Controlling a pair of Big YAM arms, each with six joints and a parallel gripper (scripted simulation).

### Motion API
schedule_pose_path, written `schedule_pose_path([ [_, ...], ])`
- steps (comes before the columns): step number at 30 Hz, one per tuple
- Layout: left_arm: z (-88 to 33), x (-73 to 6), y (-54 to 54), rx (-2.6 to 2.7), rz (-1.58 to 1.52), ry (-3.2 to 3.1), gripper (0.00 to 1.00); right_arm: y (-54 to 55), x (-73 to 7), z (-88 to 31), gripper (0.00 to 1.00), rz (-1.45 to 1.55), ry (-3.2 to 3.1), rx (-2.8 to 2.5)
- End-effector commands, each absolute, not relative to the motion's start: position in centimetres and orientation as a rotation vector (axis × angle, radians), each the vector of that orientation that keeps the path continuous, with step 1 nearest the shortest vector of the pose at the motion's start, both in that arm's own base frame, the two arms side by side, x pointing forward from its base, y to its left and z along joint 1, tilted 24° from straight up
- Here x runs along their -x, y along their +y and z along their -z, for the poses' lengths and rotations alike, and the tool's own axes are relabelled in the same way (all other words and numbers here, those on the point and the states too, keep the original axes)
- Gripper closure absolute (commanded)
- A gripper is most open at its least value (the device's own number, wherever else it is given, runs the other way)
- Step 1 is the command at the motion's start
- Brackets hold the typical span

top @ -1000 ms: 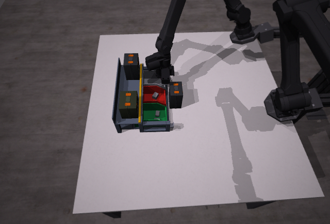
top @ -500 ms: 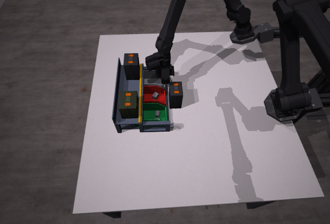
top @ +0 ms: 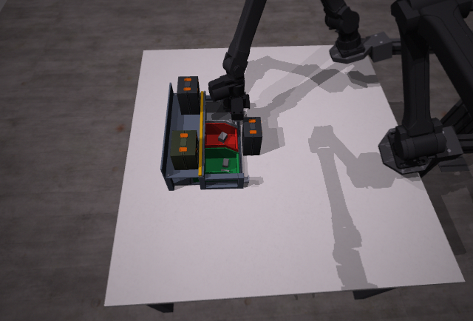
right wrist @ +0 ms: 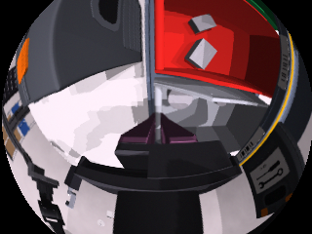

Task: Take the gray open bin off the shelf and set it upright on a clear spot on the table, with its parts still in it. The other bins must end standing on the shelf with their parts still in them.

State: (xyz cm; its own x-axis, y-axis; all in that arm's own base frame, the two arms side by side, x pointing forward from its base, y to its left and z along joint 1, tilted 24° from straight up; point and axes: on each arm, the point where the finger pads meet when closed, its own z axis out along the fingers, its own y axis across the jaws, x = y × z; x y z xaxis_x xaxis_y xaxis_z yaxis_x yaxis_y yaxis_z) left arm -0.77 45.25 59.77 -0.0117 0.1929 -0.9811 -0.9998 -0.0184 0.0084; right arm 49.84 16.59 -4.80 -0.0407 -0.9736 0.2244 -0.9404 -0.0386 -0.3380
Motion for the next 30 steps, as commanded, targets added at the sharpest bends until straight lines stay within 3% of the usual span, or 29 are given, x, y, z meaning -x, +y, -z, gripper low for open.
schedule_pose_path([
  [1,-61.05,1.31,44.61,1.057,-1.334,1.025,0.00,16.17,-50.55,5.33,1.00,0.627,2.144,2.098],
  [15,-61.05,1.31,44.61,1.057,-1.334,1.025,0.00,16.11,-50.43,5.35,1.00,0.627,2.147,2.101],
  [16,-61.05,1.31,44.61,1.057,-1.334,1.025,0.00,16.44,-51.02,5.25,0.10,0.627,2.122,2.100],
  [30,-61.05,1.31,44.61,1.057,-1.334,1.025,0.00,16.50,-50.86,5.26,0.10,0.626,2.123,2.104],
])
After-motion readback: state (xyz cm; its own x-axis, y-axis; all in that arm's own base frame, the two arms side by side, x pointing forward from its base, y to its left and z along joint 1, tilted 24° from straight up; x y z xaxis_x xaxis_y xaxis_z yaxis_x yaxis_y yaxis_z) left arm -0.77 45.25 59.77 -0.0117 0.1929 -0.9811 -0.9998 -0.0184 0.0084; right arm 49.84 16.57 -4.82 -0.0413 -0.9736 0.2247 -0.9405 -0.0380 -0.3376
